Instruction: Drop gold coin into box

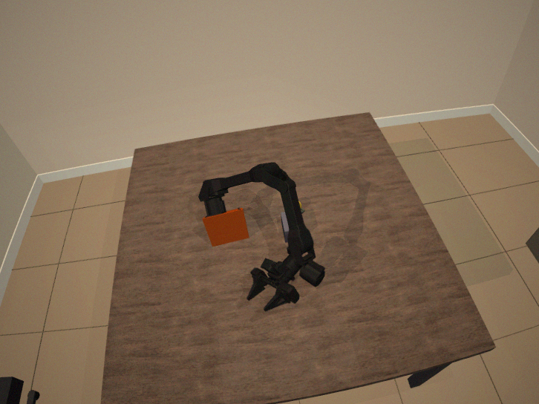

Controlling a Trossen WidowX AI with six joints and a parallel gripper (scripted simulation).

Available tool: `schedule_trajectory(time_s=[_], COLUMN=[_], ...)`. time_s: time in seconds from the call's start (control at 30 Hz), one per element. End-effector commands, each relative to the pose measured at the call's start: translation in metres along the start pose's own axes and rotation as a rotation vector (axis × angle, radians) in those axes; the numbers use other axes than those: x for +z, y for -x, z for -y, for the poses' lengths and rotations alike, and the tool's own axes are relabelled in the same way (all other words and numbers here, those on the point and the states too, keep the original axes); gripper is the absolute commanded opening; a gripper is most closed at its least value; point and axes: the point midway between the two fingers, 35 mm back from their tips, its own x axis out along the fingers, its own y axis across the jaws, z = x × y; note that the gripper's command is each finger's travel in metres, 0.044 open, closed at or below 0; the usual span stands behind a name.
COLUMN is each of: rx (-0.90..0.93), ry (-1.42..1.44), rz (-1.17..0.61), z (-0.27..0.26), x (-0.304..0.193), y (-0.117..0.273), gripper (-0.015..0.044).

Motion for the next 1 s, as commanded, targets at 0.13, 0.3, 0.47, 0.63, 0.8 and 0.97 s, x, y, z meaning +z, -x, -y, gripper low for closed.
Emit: schedule_trajectory(time_s=[0.13,0.3,0.47,0.63,0.8,0.97], rx=[-0.002,0.039,0.131,0.272,0.458,0.688], ry=[0.154,0.391,0.640,0.894,1.143,1.376], rz=[-0.171,-0.419,-0.665,-0.905,-1.137,-1.362], z=[-0.002,0.006,0.027,0.062,0.109,0.166], x=[-0.001,-0.002,0.001,0.009,0.025,0.051], y=[0.040,0.106,0.177,0.250,0.321,0.384], gripper=[0.0269,0.0161,0.0161,0.0161,0.0161,0.0161])
